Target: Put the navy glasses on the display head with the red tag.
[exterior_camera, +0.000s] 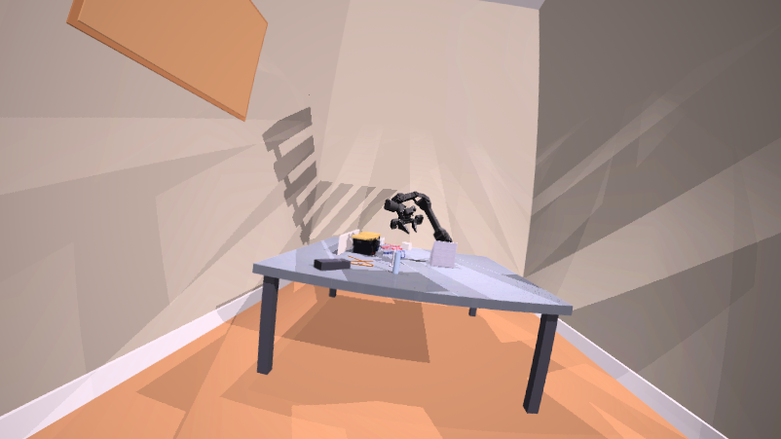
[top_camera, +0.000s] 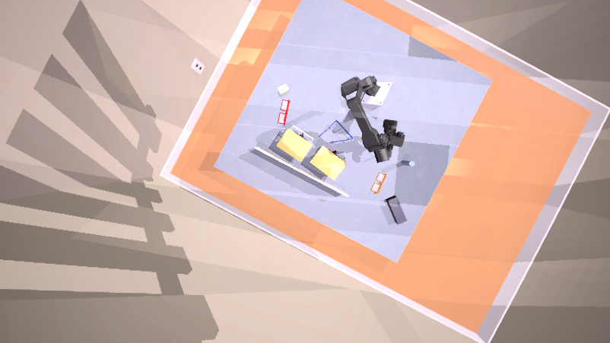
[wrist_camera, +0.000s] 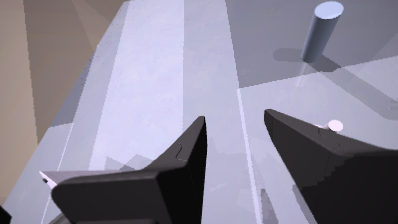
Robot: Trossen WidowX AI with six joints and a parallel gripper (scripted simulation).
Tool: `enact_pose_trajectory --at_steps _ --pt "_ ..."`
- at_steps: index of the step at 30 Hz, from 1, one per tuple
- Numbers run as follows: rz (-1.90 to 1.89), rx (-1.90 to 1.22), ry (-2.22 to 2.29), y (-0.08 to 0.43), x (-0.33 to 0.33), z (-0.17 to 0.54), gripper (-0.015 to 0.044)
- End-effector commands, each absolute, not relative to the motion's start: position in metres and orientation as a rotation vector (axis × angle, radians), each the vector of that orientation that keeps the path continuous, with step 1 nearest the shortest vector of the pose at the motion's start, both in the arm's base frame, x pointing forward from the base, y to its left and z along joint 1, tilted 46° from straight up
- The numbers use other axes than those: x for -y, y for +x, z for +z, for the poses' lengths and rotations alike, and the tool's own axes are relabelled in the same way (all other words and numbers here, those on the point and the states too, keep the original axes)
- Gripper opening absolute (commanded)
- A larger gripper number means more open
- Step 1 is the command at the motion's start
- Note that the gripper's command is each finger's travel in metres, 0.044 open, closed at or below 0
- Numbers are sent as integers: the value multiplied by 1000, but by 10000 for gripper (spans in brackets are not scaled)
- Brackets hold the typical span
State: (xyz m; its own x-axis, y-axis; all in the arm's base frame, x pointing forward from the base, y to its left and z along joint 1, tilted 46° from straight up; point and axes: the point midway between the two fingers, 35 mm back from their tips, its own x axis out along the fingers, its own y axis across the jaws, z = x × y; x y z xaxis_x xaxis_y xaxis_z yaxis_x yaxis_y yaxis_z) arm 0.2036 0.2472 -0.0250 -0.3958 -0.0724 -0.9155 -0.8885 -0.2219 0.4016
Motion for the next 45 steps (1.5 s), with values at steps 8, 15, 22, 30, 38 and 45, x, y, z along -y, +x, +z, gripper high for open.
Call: enact_pose_trajectory --at_steps 8,15,22,30,38,45 --pt "876 -1573 -1530 258 -84 45 200" --pt "407 -1621 -1653 259 -4 91 200" --pt "407 -1621 -1653 260 -6 89 148" --pt "407 -1621 -1653 260 -5 89 120" --pt "408 -1620 -1652 262 1 82 120" --pt "409 -1619 -1652 263 9 73 120"
